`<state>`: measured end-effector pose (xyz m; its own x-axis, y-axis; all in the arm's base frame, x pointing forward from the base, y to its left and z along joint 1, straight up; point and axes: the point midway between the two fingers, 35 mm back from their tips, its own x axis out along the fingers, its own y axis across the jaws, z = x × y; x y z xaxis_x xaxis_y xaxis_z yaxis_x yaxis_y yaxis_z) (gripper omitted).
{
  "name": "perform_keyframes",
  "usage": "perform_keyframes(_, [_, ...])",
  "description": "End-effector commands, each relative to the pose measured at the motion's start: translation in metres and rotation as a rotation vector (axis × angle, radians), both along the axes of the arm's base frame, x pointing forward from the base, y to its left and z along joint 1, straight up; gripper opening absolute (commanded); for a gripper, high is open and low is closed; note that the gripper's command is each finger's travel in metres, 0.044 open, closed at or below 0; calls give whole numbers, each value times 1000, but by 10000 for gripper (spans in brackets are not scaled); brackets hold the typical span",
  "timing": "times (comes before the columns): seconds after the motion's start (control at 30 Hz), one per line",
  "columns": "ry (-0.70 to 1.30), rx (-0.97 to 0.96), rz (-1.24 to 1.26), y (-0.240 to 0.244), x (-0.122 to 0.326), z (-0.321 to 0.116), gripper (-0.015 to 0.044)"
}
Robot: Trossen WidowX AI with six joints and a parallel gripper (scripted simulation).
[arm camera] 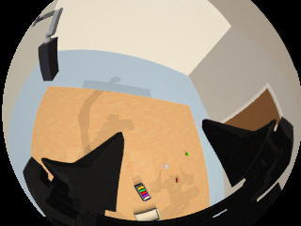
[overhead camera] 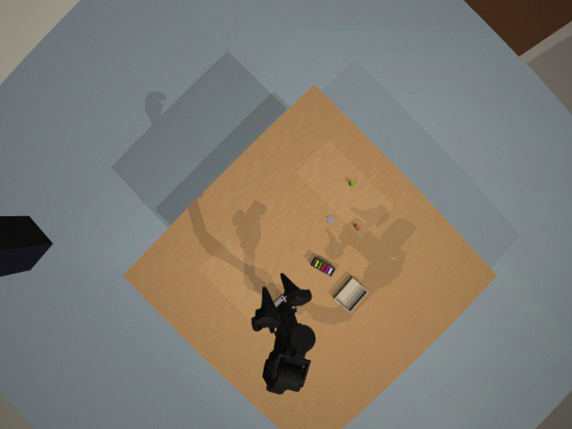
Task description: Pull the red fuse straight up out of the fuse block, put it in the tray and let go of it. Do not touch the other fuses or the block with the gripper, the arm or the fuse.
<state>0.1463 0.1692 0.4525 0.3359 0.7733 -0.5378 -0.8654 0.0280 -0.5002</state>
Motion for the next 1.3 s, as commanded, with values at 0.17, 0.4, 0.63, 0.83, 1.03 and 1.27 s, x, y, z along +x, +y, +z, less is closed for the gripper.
perform_keyframes(0.17, [211, -75, -238, -4, 61, -56, 242])
perform_keyframes(0.4, [513, -184, -623, -37, 129, -158, 63])
perform_keyframes(0.63, [779, -296, -1018, -92, 153, -267, 63])
perform_keyframes(0.83, [967, -400, -1345, -144, 136, -352, 63])
perform_keyframes(1.03, [985, -413, -1381, -154, 128, -361, 63])
perform_keyframes(1.27, [985, -413, -1381, -156, 127, -363, 63])
